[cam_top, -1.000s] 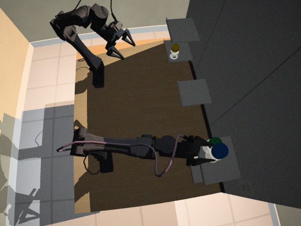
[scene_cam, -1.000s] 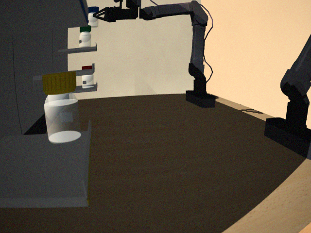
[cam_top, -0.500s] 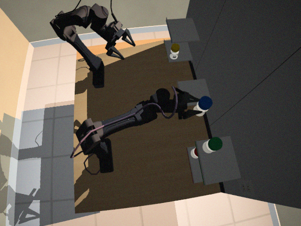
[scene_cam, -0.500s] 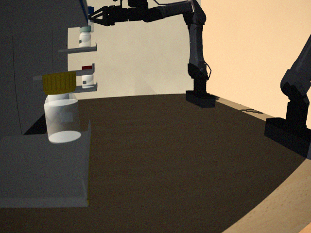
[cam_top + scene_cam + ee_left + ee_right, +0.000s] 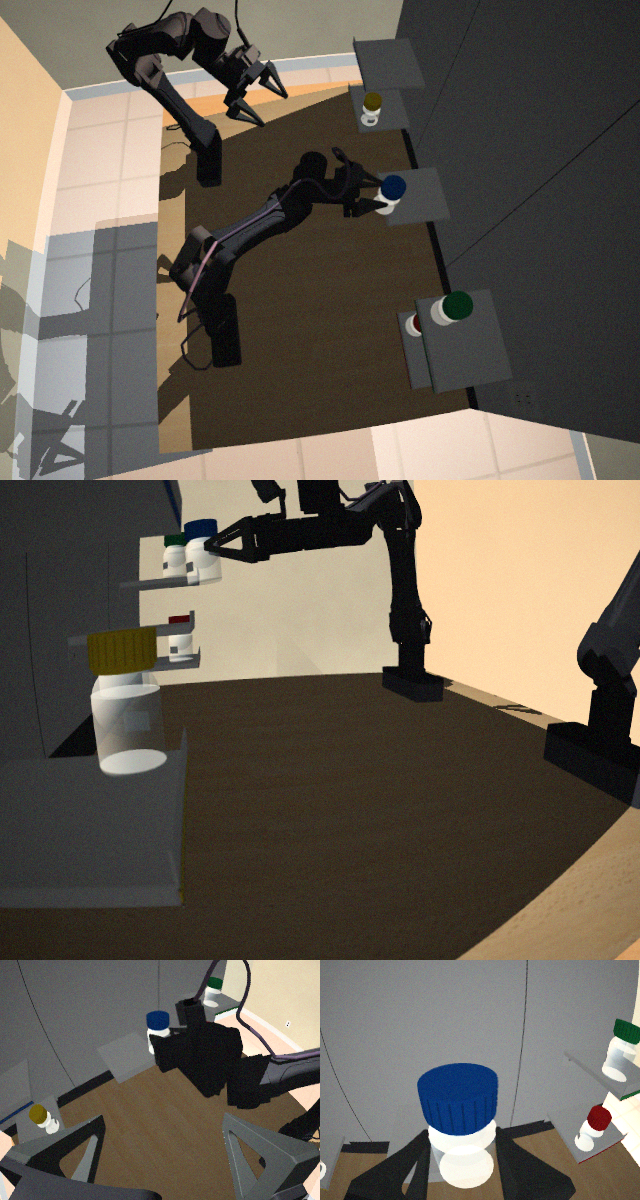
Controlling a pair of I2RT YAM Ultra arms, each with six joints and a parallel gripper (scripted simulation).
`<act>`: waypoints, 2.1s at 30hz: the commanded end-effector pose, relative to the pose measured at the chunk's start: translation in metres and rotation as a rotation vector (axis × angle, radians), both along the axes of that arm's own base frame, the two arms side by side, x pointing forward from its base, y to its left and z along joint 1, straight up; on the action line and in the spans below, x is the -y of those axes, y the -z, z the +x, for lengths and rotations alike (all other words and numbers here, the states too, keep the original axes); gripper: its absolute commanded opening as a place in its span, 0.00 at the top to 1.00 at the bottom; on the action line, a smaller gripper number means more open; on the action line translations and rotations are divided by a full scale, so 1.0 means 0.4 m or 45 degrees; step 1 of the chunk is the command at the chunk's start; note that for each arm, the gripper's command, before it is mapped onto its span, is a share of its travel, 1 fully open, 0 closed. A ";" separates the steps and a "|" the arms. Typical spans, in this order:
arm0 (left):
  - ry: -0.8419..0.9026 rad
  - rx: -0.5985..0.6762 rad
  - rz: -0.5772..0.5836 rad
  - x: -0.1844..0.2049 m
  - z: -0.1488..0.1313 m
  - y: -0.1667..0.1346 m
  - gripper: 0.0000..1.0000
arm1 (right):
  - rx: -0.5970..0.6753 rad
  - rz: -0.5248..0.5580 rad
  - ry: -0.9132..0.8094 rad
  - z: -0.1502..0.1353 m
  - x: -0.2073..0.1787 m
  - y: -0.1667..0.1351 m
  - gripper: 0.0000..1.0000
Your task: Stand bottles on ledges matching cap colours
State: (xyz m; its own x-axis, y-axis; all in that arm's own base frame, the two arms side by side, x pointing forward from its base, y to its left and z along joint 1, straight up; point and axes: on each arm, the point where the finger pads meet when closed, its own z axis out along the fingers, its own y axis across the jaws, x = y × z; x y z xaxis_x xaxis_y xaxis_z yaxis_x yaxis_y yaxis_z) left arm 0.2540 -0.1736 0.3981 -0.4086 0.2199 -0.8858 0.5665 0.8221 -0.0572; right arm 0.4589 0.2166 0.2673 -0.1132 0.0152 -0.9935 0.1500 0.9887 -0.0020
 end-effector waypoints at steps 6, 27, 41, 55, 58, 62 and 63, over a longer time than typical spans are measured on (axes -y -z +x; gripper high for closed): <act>0.000 0.016 -0.008 -0.005 -0.006 -0.010 0.00 | 0.084 0.056 0.010 -0.049 -0.069 -0.013 0.51; 0.000 0.016 -0.008 -0.005 -0.006 -0.010 0.00 | 0.162 0.018 -0.481 -0.052 -0.077 0.001 0.51; 0.000 0.016 -0.008 -0.005 -0.006 -0.010 0.00 | 0.150 0.019 -0.458 -0.045 -0.055 0.007 0.51; 0.000 0.016 -0.008 -0.005 -0.006 -0.010 0.00 | 0.163 0.025 -0.468 -0.045 -0.053 -0.082 0.51; 0.000 0.016 -0.008 -0.005 -0.006 -0.010 0.00 | 0.164 0.026 -0.469 -0.045 -0.054 -0.082 0.51; 0.000 0.016 -0.008 -0.005 -0.006 -0.010 0.00 | 0.172 0.030 -0.472 -0.041 -0.057 -0.080 0.51; 0.000 0.016 -0.008 -0.005 -0.006 -0.010 0.00 | 0.174 0.031 -0.473 -0.039 -0.058 -0.081 0.51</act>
